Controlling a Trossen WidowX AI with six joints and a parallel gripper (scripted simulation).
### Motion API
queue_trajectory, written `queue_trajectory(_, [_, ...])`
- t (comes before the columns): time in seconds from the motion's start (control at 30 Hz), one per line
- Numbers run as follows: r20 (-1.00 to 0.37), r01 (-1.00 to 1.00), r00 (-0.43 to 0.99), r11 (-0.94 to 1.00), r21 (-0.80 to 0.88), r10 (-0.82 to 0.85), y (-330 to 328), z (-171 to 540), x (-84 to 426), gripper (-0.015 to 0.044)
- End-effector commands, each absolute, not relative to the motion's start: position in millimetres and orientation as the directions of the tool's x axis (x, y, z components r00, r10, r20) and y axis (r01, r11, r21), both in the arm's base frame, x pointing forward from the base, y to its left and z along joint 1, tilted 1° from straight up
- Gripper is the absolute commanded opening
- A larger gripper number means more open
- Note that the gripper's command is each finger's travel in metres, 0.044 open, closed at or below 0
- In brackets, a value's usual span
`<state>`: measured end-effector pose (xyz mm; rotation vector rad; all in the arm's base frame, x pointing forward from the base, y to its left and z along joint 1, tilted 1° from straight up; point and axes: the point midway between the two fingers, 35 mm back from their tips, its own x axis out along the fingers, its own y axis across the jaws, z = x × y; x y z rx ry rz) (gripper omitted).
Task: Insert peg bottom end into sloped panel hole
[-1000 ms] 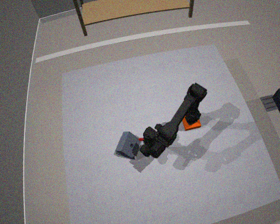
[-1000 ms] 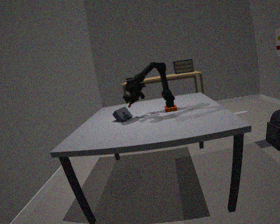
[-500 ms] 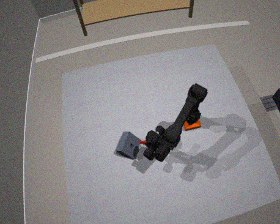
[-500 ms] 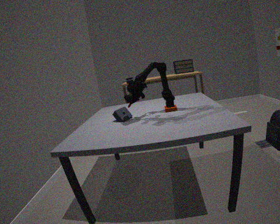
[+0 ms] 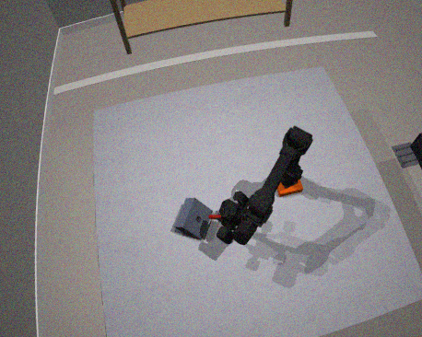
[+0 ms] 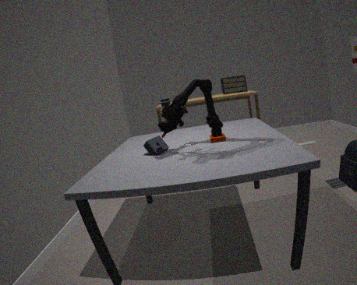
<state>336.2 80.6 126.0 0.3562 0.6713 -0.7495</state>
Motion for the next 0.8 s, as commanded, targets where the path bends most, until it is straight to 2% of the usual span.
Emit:
queue_trajectory(0.0, [-0.667,0.718,0.537,0.695,0.04,-0.516,77,117,339,0.0])
queue_trajectory(0.77, [-0.646,0.685,0.566,0.728,0.023,-0.512,68,96,356,0.0])
